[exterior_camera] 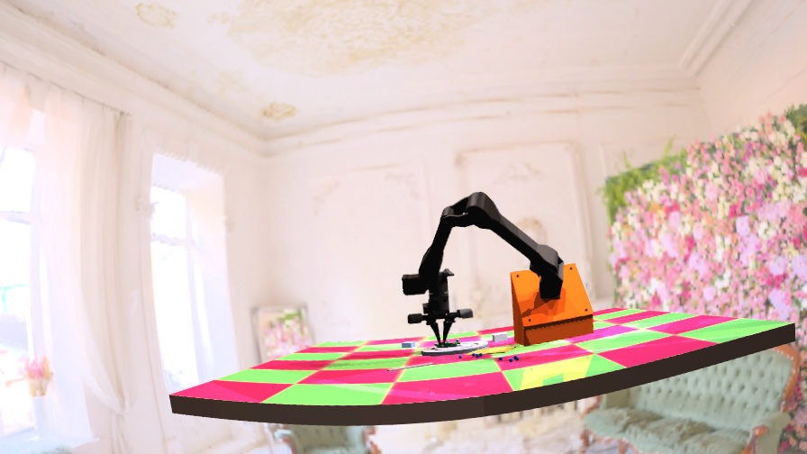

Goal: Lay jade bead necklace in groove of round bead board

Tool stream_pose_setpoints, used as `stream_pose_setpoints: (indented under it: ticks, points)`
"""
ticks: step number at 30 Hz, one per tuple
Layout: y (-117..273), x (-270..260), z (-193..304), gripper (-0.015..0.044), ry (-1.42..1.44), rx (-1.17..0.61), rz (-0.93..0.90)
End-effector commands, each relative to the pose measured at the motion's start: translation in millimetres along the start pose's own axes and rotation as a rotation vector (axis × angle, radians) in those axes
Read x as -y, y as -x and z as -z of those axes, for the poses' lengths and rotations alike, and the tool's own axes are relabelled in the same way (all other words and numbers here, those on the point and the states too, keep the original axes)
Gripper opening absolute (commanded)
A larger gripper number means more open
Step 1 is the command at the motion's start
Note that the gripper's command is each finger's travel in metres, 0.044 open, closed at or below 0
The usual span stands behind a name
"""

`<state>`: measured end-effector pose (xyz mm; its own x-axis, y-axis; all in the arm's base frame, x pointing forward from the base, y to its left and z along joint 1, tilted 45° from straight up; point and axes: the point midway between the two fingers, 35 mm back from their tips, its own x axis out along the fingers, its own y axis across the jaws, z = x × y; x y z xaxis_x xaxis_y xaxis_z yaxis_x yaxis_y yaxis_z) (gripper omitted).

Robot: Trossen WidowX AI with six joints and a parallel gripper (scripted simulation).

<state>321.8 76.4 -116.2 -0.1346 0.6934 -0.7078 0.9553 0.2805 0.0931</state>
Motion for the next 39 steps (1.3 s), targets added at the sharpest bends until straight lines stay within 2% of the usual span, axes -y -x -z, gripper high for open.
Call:
stream_pose_setpoints:
  ticks: [1,3,20,24,39]
  points:
    - [-3,3,1,0.0,-0.007,-0.003,0.011]
    - [-3,3,1,0.0,-0.007,-0.003,0.011]
    - [11,1,0,0.044,-0.003,0.0,0.005]
    - [21,3,1,0.044,-0.006,-0.001,0.011]
    - [21,5,0,0.044,-0.007,-0.002,0.011]
